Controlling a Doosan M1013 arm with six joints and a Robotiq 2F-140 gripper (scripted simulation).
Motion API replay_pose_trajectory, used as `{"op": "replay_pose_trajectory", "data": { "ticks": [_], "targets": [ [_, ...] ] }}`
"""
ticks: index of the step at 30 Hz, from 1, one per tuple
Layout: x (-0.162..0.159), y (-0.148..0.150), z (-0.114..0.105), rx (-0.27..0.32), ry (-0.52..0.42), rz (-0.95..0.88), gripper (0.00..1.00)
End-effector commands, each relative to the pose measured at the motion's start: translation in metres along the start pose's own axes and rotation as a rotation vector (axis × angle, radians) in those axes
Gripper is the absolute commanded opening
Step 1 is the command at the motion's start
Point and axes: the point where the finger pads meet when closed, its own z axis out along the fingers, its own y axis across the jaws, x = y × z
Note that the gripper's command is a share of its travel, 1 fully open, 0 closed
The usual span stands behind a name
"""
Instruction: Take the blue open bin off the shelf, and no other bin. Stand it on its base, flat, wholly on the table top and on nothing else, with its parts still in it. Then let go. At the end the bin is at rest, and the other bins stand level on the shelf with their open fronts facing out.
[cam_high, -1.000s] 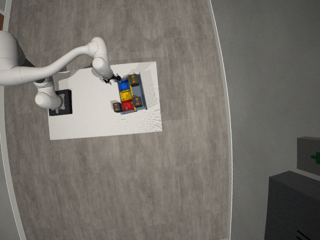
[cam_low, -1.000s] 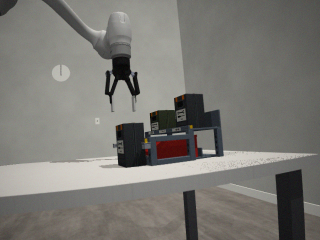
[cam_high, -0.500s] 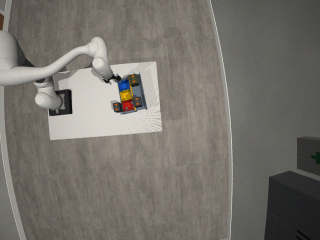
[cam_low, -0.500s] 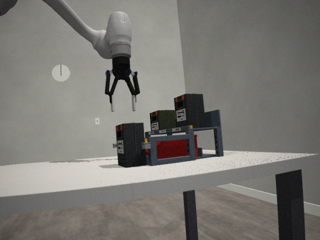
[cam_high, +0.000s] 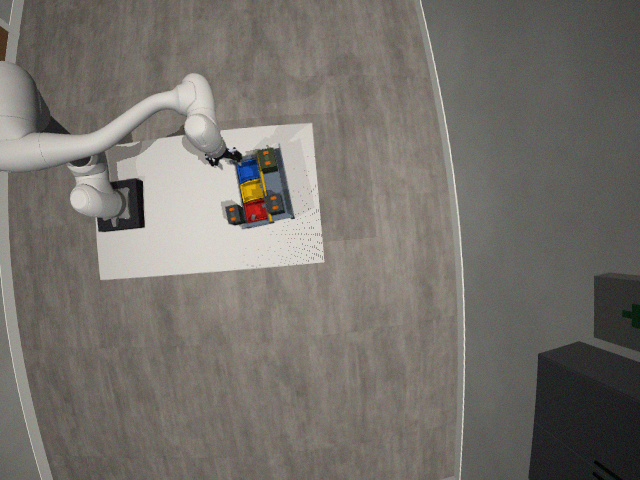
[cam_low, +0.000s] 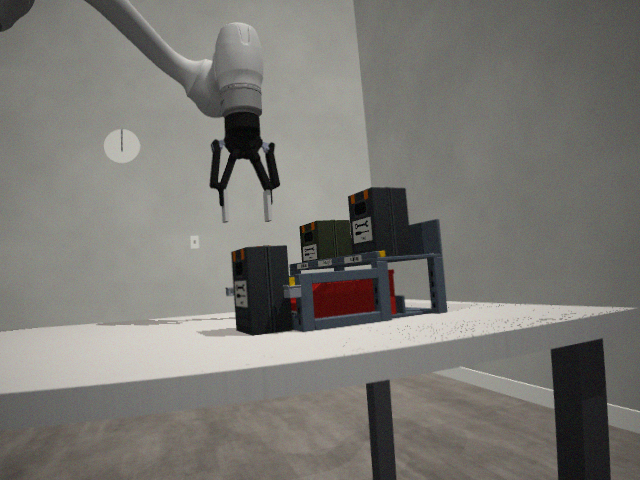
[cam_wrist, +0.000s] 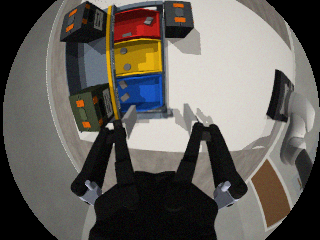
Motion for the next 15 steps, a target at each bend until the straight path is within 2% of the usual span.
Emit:
{"op": "replay_pose_trajectory", "data": {
  "ticks": [1,6,15],
  "targets": [
    [0.0,0.0,0.0,0.0,0.0,0.0,0.57],
    [0.0,0.0,0.055,0.0,0.0,0.0,0.57],
    [0.0,0.0,0.055,0.0,0.0,0.0,0.57]
  ]
}}
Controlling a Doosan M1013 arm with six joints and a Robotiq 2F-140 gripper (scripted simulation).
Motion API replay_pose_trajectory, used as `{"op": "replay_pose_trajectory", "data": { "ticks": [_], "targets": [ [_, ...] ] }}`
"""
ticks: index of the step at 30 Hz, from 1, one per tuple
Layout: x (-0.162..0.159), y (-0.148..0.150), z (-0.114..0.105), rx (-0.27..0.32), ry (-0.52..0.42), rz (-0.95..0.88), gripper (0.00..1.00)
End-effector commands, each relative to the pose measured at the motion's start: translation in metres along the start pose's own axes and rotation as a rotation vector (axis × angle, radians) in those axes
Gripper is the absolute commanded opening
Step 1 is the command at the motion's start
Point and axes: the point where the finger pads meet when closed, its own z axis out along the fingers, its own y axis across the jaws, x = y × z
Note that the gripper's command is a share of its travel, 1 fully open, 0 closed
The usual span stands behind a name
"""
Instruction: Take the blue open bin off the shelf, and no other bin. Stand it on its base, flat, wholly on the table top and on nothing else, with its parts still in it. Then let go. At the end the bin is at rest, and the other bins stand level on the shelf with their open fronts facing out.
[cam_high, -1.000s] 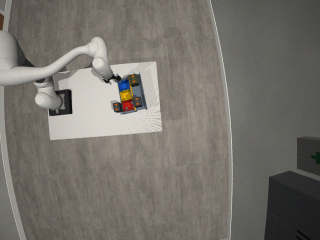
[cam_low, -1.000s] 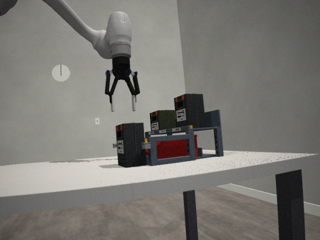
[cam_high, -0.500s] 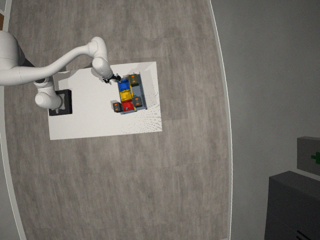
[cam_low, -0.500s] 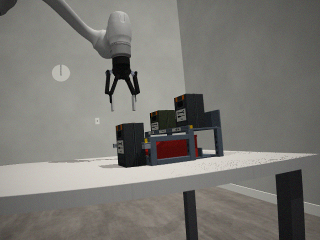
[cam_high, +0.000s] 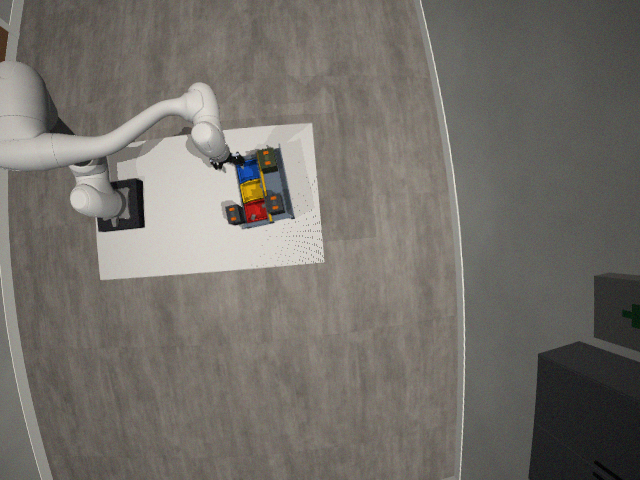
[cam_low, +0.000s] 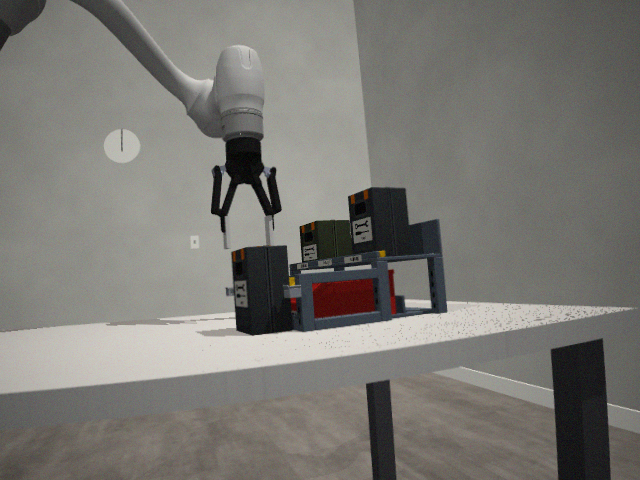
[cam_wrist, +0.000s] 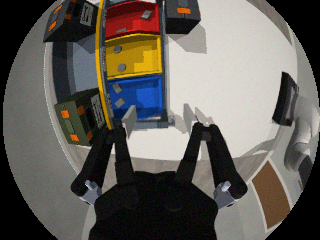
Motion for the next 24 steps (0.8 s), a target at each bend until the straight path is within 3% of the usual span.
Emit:
{"op": "replay_pose_trajectory", "data": {
  "ticks": [1,3,8,24],
  "targets": [
    [0.0,0.0,0.0,0.0,0.0,0.0,0.57],
    [0.0,0.0,0.0,0.0,0.0,0.0,0.57],
    [0.0,0.0,0.044,0.0,0.0,0.0,0.57],
    [0.0,0.0,0.036,0.0,0.0,0.0,0.57]
  ]
}}
